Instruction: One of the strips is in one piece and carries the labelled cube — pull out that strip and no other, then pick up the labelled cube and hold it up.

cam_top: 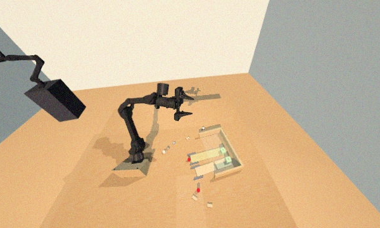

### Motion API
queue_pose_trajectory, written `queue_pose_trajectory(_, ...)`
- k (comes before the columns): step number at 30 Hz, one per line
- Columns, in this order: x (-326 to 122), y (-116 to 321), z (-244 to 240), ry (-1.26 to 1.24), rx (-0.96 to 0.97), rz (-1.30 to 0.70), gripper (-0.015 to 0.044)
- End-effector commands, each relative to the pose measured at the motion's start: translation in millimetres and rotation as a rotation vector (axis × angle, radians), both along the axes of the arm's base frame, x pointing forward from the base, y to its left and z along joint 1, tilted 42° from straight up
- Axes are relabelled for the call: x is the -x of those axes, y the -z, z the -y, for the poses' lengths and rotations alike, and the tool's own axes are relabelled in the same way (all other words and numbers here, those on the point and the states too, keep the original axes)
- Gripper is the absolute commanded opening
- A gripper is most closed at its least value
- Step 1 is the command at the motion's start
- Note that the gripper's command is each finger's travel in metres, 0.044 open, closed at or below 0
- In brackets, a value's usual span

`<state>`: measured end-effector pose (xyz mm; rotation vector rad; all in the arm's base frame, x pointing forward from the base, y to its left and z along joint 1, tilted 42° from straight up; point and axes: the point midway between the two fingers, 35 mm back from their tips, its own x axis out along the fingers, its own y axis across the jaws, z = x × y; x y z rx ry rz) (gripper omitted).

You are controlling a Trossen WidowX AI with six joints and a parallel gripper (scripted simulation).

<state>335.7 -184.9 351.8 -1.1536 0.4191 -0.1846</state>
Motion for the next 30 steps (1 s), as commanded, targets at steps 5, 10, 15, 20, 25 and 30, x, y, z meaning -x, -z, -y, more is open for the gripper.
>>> queue_pose_trajectory(5,2,112,0,0.001,-0.832,0.021,0.0400)
queue_pose_trajectory(10,15,156,-7,0.051,-1.247,0.016,0.0400)
queue_pose_trajectory(15,32,193,-20,0.130,-1.683,0.001,0.0400)
queue_pose_trajectory(20,41,206,-26,0.172,-1.876,-0.008,0.0400)
queue_pose_trajectory(25,41,206,-26,0.172,-1.876,-0.008,0.0400)
queue_pose_trajectory(30,41,206,-26,0.172,-1.876,-0.008,0.0400)
